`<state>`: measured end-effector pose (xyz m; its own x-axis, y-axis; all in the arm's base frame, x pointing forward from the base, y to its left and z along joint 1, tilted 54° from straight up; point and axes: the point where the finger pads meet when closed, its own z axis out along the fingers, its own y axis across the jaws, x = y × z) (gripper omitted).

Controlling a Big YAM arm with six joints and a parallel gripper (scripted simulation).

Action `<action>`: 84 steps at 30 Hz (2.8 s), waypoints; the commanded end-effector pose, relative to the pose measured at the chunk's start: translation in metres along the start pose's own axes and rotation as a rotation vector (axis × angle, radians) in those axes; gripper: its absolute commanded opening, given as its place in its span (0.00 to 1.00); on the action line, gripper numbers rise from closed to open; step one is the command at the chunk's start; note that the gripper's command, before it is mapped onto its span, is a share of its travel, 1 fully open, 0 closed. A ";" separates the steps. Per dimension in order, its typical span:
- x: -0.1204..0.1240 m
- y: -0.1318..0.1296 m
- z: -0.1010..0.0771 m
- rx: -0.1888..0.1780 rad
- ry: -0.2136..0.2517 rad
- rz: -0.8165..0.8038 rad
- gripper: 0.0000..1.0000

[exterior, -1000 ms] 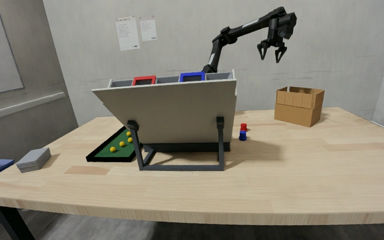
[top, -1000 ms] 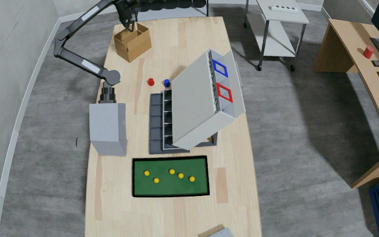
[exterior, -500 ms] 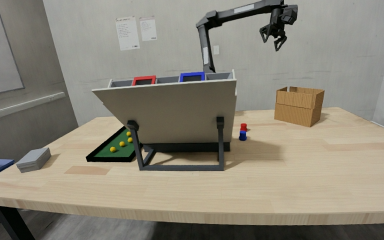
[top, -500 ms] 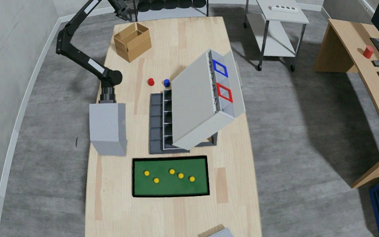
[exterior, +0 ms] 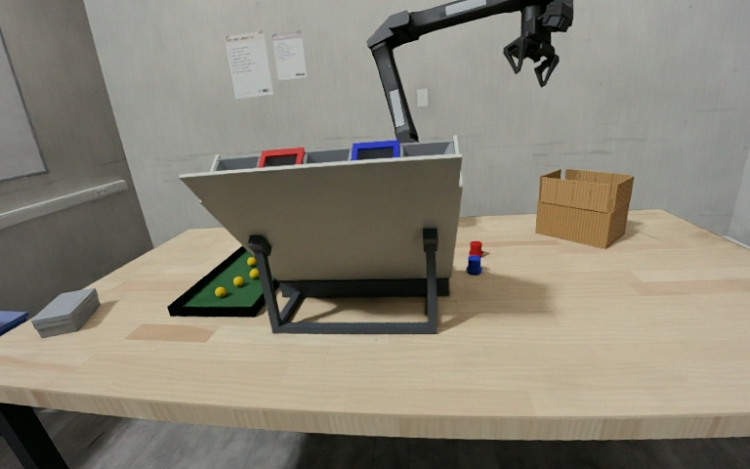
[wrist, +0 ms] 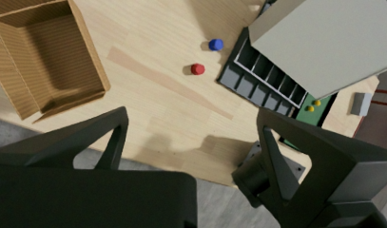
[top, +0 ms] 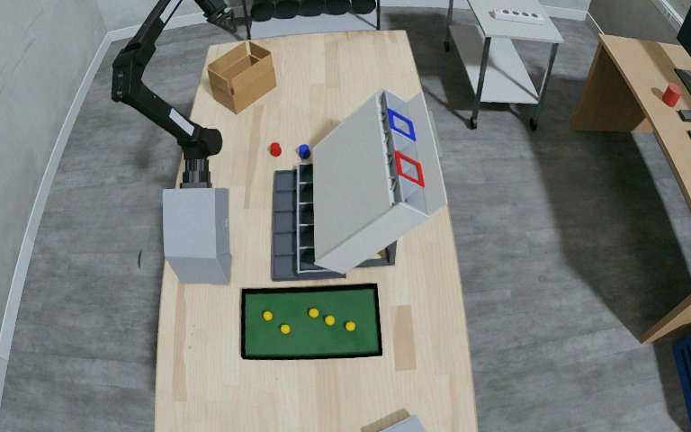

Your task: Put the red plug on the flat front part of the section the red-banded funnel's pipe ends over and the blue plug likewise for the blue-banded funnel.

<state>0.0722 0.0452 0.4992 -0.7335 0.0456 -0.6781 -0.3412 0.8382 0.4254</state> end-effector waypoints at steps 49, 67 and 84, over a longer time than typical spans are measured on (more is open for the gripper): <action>-0.032 -0.200 0.093 0.633 -0.556 0.132 1.00; -0.005 -0.229 0.104 0.752 -0.550 0.174 1.00; 0.052 -0.261 0.117 1.012 -0.545 0.243 1.00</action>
<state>0.1512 -0.0787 0.2905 -0.1490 0.2141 -0.9654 0.5799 0.8097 0.0900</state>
